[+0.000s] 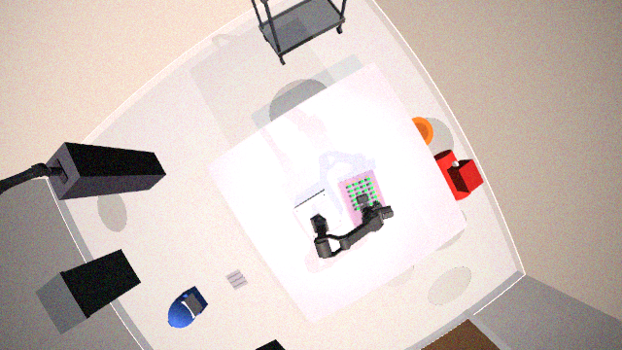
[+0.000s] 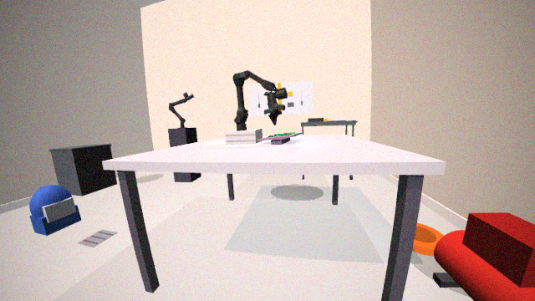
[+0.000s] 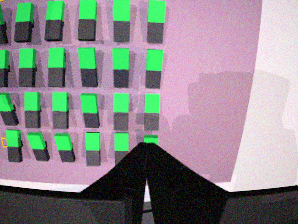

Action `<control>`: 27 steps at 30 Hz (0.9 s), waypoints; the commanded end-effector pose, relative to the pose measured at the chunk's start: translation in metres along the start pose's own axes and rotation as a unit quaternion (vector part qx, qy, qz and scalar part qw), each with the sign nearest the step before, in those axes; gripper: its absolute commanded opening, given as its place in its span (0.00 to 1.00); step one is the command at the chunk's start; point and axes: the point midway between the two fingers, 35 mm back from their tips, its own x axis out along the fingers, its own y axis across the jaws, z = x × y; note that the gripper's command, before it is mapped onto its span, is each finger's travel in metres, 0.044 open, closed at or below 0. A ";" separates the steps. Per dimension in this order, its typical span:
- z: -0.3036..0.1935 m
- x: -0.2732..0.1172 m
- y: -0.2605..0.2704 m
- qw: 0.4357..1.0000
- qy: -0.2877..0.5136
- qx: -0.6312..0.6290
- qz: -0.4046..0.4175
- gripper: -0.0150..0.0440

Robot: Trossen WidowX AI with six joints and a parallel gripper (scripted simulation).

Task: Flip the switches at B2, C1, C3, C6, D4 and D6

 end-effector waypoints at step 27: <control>-0.007 0.058 -0.008 1.000 -0.012 -0.009 0.002 0.25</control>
